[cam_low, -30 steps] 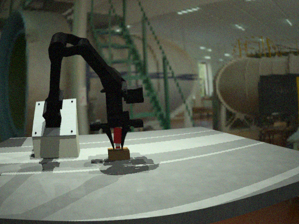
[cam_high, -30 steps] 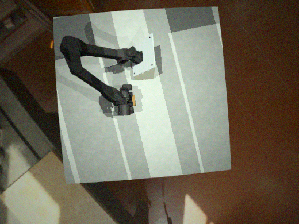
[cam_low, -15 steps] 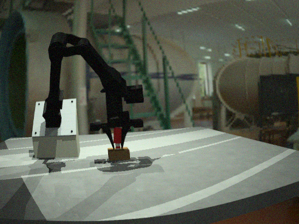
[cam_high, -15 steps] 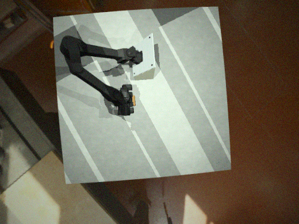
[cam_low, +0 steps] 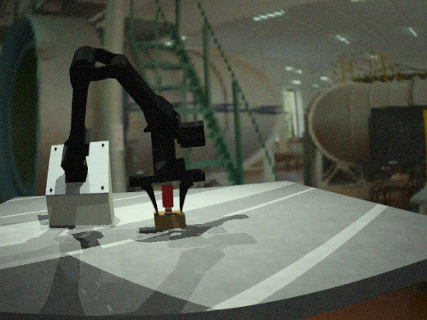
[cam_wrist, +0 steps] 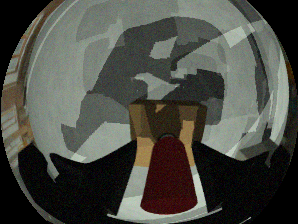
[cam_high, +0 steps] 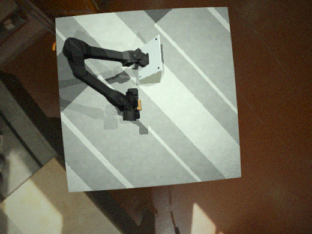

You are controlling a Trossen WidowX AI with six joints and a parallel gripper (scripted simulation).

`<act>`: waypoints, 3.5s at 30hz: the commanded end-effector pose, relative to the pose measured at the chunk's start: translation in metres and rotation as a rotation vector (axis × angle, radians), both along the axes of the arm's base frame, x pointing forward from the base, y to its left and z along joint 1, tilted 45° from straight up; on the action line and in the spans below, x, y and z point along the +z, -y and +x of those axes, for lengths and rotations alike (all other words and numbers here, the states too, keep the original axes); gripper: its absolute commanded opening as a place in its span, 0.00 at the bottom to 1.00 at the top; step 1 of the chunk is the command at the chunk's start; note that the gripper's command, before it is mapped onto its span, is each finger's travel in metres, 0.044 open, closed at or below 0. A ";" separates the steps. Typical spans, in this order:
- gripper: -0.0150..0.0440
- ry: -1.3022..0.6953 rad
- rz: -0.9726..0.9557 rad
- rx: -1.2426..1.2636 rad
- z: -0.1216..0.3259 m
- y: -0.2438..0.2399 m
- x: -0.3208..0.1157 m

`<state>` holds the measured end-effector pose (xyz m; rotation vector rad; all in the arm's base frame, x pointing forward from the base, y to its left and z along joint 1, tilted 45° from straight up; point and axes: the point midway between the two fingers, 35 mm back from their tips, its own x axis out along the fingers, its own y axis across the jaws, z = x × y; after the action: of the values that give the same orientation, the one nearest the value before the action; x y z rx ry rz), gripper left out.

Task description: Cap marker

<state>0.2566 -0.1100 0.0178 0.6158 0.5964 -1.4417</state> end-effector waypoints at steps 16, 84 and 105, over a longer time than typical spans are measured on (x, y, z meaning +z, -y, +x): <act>1.00 -0.001 0.002 0.001 -0.002 -0.053 0.053; 0.25 -1.122 -0.046 1.097 -0.002 -0.043 0.048; 0.25 -1.110 -0.043 1.102 -0.001 -0.107 0.111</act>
<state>0.2587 -0.0257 0.1046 -0.6178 1.4594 -0.5928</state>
